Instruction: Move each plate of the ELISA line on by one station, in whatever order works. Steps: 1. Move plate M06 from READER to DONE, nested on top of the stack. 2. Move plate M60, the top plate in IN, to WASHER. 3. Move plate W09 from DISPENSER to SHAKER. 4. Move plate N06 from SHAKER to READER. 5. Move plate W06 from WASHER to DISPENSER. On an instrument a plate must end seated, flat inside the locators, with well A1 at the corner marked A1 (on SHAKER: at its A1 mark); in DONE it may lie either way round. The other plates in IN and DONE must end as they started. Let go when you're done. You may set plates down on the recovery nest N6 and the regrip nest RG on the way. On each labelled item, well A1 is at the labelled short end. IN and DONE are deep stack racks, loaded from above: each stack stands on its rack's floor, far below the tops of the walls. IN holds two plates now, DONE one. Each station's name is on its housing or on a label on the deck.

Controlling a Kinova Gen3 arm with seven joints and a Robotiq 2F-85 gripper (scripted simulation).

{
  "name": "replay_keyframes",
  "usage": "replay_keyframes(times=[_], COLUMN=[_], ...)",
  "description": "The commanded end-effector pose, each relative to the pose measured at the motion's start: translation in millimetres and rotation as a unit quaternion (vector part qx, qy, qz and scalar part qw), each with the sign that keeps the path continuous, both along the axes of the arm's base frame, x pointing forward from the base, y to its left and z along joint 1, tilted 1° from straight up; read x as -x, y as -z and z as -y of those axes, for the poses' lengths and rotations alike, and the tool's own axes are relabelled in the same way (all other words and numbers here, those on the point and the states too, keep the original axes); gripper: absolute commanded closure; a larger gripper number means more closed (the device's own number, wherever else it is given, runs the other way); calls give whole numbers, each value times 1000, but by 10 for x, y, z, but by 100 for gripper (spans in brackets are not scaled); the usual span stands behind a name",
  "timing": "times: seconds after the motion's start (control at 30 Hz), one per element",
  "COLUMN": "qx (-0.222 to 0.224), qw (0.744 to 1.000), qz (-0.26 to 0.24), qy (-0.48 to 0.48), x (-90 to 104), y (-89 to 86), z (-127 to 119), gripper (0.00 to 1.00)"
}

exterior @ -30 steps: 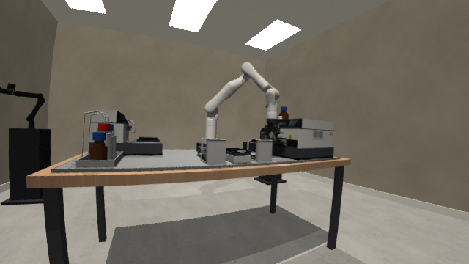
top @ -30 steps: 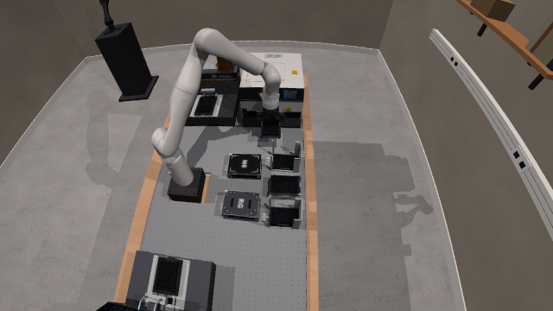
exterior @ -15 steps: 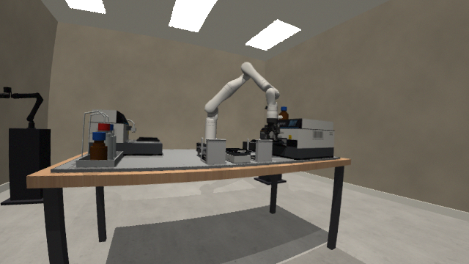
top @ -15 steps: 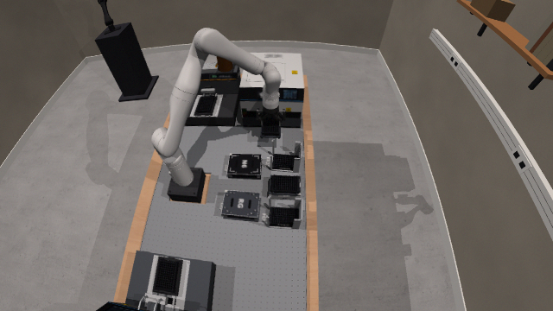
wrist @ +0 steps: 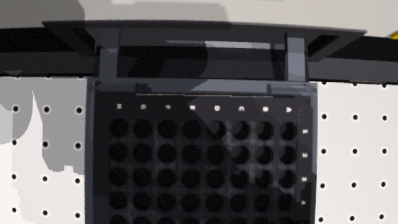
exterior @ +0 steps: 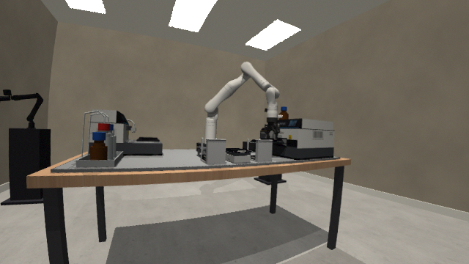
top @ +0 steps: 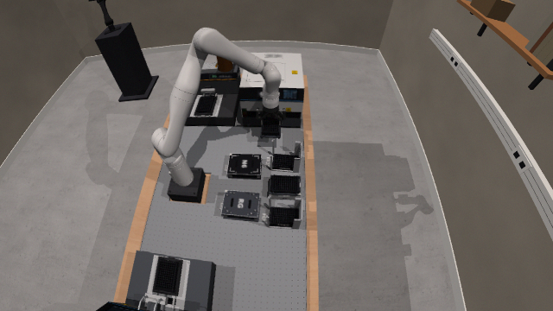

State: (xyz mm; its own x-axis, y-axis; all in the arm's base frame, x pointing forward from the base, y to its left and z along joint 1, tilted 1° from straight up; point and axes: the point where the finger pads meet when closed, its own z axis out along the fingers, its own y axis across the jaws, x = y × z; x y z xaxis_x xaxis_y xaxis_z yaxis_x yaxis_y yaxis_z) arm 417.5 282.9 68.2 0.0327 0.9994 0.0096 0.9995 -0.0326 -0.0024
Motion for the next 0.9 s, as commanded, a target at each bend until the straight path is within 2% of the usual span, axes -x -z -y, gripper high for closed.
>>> replay_keyframes(times=[0.0, 0.47, 0.87], qx=[-1, -1, -1], qw=[1000, 1000, 1000], qz=[1, 1, 1], qy=[0, 0, 0], x=[-4, -4, -4], y=[-20, -51, -183], z=[-3, -2, -1], gripper=[6, 6, 6])
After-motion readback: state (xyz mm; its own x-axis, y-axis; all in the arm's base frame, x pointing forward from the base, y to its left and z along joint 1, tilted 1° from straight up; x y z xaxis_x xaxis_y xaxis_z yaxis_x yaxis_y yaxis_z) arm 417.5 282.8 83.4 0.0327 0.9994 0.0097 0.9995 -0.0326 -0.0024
